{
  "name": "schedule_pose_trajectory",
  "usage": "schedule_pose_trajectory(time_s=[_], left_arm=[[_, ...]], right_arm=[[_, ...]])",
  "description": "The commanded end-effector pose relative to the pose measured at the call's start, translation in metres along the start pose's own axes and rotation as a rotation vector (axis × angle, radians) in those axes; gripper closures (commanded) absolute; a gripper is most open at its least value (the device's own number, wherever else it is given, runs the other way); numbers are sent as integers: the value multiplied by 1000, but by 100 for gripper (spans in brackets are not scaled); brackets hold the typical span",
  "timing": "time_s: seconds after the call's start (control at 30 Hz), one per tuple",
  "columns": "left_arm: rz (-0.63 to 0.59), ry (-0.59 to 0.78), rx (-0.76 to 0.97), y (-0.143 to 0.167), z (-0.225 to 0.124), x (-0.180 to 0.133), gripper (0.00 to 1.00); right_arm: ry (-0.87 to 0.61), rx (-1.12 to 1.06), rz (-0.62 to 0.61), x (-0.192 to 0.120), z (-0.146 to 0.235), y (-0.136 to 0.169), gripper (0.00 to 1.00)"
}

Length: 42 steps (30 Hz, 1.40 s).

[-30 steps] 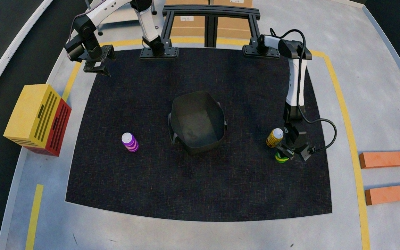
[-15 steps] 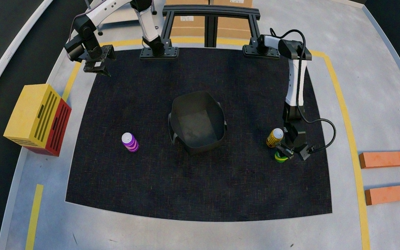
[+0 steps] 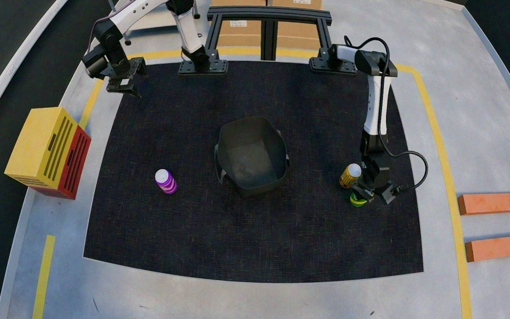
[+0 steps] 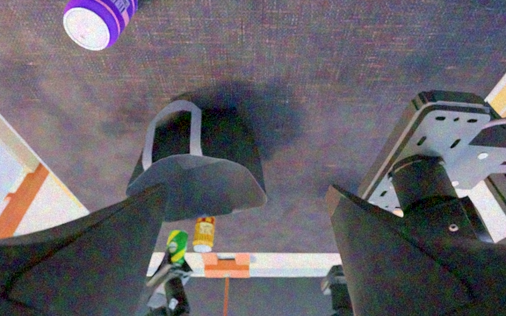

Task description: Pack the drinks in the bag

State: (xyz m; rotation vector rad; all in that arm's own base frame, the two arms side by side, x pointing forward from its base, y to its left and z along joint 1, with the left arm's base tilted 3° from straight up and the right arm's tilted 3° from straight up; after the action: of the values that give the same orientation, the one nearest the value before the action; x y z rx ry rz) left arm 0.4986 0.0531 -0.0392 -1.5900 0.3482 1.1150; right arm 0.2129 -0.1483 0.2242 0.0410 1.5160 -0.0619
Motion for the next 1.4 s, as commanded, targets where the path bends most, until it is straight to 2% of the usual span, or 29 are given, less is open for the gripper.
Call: schedule_pose_trajectory(time_s=[0.0, 0.27, 0.33, 0.37, 0.43, 0.57, 0.6, 0.67, 1.37], left_arm=[[-127, 31, -34, -53, -7, -41, 26], [-179, 49, -52, -74, -9, -63, 26], [-179, 49, -52, -74, -9, -63, 26], [-130, 26, -45, -63, 0, -63, 26], [-117, 22, -39, -59, 1, -66, 26], [-124, 25, -40, -57, 1, -69, 26], [-162, 38, -57, -72, -3, -72, 26], [-178, 41, -52, -83, -2, -77, 26], [-181, 37, -51, -89, -1, -74, 26]], right_arm=[[-40, 8, -50, -13, 2, -3, 0], [-40, 8, -50, -13, 2, -3, 0], [-40, 8, -50, -13, 2, -3, 0], [-40, 8, -50, -13, 2, -3, 0], [-40, 8, -50, -13, 2, -3, 0], [-40, 8, -50, -13, 2, -3, 0], [-40, 8, -50, -13, 2, -3, 0], [-40, 8, -50, -13, 2, -3, 0], [-40, 8, -50, -13, 2, -3, 0]])
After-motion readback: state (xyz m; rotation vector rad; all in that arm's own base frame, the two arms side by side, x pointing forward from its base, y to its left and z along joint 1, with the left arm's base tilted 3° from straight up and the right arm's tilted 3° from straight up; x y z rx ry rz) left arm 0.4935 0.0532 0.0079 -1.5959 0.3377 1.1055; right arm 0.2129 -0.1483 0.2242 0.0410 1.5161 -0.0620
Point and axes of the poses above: on each arm, the point where the finger pads meet when closed, its own x axis out along the fingers, its own z axis across the jaws, y = z × x, the point moved 6 cm from there along -x, back along the fingers, and after that the axes turned 6 degrees about x, right-handed, at the moved point
